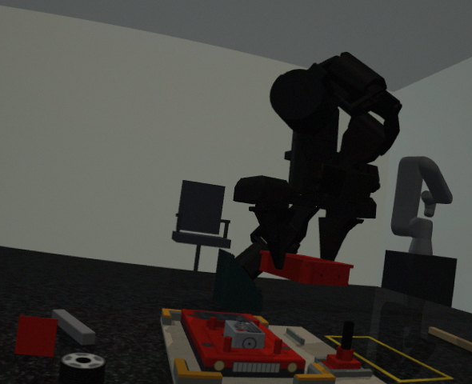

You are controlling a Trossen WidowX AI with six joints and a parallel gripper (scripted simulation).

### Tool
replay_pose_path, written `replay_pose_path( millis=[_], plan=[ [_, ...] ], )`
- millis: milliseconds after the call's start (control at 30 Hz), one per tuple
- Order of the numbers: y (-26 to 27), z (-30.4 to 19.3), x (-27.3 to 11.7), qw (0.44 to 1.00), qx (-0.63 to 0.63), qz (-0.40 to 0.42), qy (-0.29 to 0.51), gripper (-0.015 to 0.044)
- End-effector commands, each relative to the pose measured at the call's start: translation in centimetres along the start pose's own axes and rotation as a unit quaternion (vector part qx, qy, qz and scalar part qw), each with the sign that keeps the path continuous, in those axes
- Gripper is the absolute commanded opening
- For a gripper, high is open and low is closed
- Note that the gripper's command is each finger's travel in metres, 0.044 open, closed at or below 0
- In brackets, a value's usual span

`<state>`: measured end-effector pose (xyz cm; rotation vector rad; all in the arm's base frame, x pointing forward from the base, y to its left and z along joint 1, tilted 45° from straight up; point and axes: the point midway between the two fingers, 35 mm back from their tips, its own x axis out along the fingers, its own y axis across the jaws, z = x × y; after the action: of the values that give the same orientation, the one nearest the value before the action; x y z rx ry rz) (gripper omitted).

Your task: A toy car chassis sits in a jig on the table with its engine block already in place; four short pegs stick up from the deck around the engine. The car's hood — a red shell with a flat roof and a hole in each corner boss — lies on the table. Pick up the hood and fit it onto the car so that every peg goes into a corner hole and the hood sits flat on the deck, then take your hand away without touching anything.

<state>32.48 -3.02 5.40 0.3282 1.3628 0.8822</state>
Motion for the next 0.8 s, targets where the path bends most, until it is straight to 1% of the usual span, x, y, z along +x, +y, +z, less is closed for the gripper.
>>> replay_pose_path(
  millis=[0, 500, 767],
  plan=[
    [-1.5, -0.1, 0.0, 1.000, 0.026, -0.001, -0.001, 0.0000],
    [-6.7, -0.8, 0.3, 0.992, 0.127, 0.003, -0.007, 0.0000],
    [-6.6, -0.9, 1.1, 0.991, 0.132, 0.003, -0.008, 0.0000]
  ],
)
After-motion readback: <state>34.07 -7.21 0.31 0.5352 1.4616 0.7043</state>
